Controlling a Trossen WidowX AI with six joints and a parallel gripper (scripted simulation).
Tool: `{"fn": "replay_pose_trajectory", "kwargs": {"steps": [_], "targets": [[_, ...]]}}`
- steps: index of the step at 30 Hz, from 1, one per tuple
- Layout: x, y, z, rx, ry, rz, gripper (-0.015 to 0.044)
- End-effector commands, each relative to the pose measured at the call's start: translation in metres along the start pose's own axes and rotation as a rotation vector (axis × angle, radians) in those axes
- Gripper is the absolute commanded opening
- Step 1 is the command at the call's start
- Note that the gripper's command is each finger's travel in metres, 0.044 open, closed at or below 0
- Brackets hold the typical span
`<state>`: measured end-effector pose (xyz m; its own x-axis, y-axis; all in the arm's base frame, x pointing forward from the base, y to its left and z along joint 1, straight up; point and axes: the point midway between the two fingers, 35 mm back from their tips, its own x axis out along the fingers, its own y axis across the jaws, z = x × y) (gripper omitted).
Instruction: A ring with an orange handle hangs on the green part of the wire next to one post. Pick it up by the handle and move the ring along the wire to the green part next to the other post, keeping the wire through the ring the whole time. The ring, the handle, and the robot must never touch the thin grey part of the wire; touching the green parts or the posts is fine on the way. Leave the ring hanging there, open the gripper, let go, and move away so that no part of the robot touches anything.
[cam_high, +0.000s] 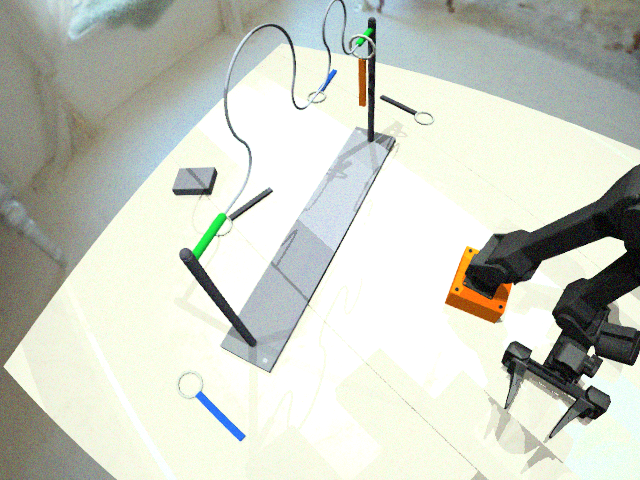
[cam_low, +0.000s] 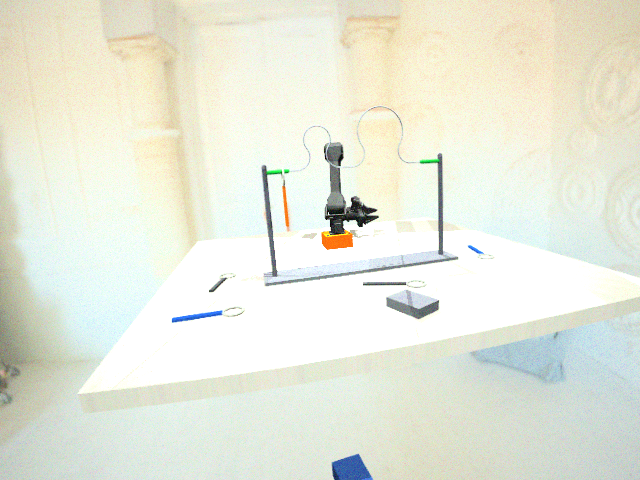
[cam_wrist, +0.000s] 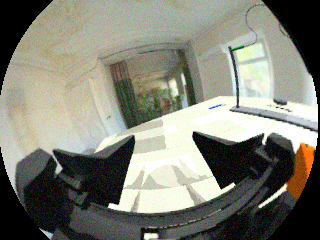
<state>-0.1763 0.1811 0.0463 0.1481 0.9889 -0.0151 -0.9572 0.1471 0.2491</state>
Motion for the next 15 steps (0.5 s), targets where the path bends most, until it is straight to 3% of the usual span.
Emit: {"fn": "replay_pose_trajectory", "kwargs": {"steps": [1, 9, 15], "targets": [[0.000, 0.000, 0.000, -0.002, 0.001, 0.000, 0.0374], [0.019, 0.000, -0.007, -0.064, 0.056, -0.050, 0.0164], [0.053, -0.019, -0.012, -0.055, 0.118, -0.152, 0.0160]]}}
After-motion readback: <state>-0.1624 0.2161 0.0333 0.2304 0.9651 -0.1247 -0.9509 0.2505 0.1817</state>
